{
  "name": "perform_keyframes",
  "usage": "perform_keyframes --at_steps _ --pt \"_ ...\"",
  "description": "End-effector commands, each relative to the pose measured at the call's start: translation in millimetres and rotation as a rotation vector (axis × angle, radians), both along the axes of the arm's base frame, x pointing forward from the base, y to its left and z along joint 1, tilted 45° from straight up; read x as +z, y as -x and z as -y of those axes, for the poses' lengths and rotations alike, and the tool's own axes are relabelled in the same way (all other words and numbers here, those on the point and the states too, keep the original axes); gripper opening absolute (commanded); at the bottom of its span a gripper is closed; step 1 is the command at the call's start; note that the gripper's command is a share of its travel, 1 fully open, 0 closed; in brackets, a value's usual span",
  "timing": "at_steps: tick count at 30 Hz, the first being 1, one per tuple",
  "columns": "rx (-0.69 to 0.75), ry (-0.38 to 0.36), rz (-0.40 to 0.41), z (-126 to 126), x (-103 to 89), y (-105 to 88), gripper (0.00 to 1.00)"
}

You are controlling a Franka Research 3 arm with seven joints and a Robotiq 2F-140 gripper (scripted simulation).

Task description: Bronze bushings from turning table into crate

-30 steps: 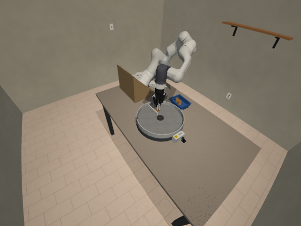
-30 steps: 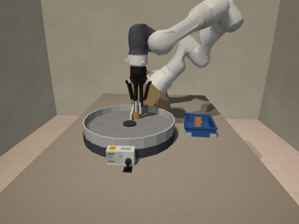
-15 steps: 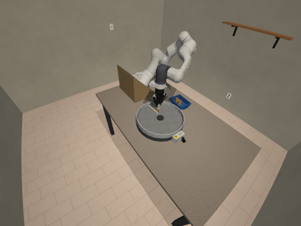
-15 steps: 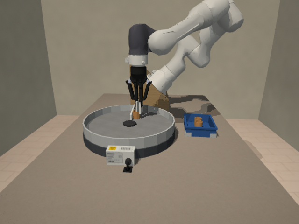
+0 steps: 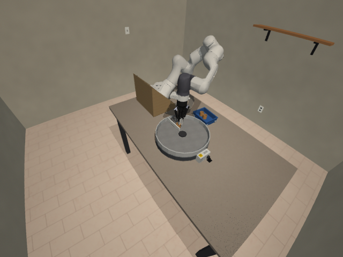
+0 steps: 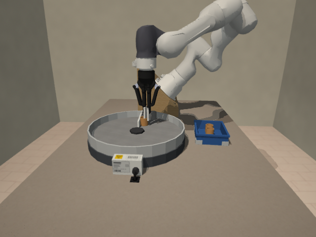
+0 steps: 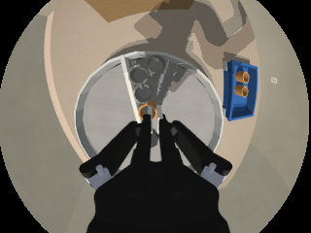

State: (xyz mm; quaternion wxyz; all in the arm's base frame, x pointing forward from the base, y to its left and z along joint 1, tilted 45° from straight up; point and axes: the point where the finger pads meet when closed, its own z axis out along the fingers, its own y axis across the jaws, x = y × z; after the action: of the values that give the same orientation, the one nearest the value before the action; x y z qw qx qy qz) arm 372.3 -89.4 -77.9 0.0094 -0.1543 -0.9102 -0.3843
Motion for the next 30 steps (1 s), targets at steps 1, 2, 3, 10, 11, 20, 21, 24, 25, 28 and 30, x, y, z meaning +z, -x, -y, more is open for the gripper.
perform_keyframes --at_steps 1,2,3,10,11,20,21,24,25,28,30 --pt "0.001 0.004 -0.001 0 -2.1 1.5 0.00" --pt "0.001 0.004 -0.001 0 -2.1 1.5 0.00" --pt "0.001 0.004 -0.001 0 -2.1 1.5 0.00" --pt "0.001 0.004 -0.001 0 -2.1 1.5 0.00" --pt "0.001 0.004 -0.001 0 -2.1 1.5 0.00" --pt "0.001 0.004 -0.001 0 -2.0 1.5 0.00" --pt "0.001 0.004 -0.001 1 -1.6 1.5 0.00" --pt "0.001 0.004 -0.001 4 1.6 2.0 0.00" --pt "0.001 0.004 -0.001 6 3.5 2.2 0.00" --pt "0.001 0.004 -0.001 13 11.2 3.3 0.00" --pt "0.001 0.004 -0.001 13 11.2 3.3 0.00"
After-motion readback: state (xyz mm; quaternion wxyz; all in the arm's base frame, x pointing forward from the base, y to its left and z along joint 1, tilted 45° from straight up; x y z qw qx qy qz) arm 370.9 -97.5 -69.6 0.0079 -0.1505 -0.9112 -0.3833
